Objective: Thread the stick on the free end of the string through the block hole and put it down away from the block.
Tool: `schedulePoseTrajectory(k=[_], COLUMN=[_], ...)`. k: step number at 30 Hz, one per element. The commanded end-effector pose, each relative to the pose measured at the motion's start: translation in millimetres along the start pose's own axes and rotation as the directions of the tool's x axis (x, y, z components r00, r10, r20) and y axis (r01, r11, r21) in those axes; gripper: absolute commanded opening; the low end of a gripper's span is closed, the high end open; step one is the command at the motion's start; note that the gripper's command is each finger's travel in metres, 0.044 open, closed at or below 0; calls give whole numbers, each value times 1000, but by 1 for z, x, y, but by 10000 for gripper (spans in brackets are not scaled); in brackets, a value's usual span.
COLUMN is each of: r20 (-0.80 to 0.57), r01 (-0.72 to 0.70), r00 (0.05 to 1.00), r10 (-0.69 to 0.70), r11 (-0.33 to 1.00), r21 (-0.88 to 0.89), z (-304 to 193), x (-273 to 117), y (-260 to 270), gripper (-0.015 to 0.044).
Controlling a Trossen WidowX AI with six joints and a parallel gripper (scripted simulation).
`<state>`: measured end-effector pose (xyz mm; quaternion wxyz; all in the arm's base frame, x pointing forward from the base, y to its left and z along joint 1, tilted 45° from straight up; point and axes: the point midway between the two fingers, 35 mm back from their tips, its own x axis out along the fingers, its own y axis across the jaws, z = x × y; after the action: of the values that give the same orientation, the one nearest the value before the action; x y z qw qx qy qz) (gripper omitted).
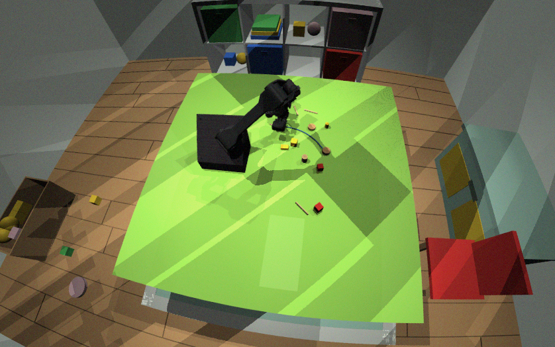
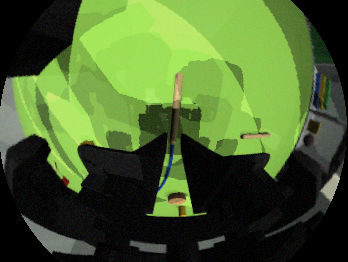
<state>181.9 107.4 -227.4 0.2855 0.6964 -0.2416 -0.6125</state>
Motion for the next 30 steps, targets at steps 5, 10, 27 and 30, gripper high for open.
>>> schedulePoseTrajectory(k=[5,10,27,30], r20=[0,0,0,0], r01=[0,0,2,3], r00=[1000,1000,1000,1000], r10=[0,0,-2,-3], r11=[1000,1000,1000,1000], r21=[0,0,0,-1], z=[0,0,-1,-1], x=[0,-1,-23,-27], y=[0,0,-1,-2], gripper=[0,0,0,0])
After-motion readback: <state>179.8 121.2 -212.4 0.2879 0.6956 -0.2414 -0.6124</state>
